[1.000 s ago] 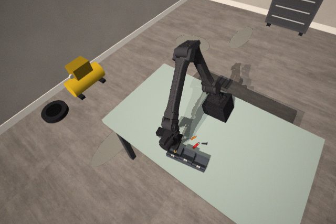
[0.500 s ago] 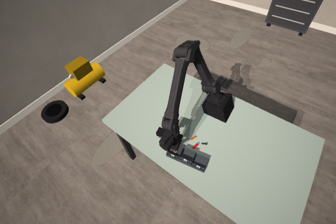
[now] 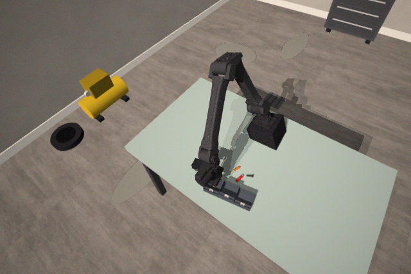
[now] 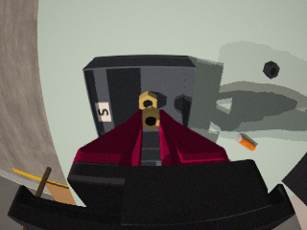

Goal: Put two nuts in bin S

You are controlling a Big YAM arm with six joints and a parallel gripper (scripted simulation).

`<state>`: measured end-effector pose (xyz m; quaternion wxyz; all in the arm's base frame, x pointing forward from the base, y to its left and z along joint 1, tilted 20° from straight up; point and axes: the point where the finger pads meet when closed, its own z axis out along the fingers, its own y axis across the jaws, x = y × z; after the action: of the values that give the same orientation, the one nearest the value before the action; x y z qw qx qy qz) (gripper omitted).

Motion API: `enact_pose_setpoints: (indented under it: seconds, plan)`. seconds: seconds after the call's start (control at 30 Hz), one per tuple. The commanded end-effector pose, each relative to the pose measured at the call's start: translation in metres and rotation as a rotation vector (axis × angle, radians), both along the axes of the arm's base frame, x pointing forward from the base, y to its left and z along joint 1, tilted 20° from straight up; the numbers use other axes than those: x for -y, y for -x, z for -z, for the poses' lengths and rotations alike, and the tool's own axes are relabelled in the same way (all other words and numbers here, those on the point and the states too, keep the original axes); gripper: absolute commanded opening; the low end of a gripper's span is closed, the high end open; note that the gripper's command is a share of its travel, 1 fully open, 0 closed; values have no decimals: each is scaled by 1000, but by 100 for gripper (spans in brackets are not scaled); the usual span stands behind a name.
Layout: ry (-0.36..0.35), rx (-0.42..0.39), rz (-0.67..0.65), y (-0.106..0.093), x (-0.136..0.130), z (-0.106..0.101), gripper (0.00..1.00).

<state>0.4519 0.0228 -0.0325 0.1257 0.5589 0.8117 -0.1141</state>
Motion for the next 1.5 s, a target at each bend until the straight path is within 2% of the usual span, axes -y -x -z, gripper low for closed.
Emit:
enact_pose_setpoints:
  seconds: [0.0,0.1,0.17,0.23,0.3,0.33,0.53,0.57,1.13,1.17,1.47]
  plan:
    - [3,15,-4,-9,7,4,11]
    - [4,6,-4,-5,10,11,11]
    - [2,24,-4,-14,8,6,11]
    - [-3,57,-4,-21,7,-10,11]
    - [-4,58,-8,-22,5,-11,11]
    - [-3,37,-9,-16,0,-2,11]
    - [-3,53,-14,-22,2,-9,11]
    - [-3,37,-9,-16,0,-2,30]
    - [-3,37,-9,-16,0,-3,30]
    - [-4,55,-20,-23,-2,-17,30]
    - [-8,70,-13,-25,-13,-31,30]
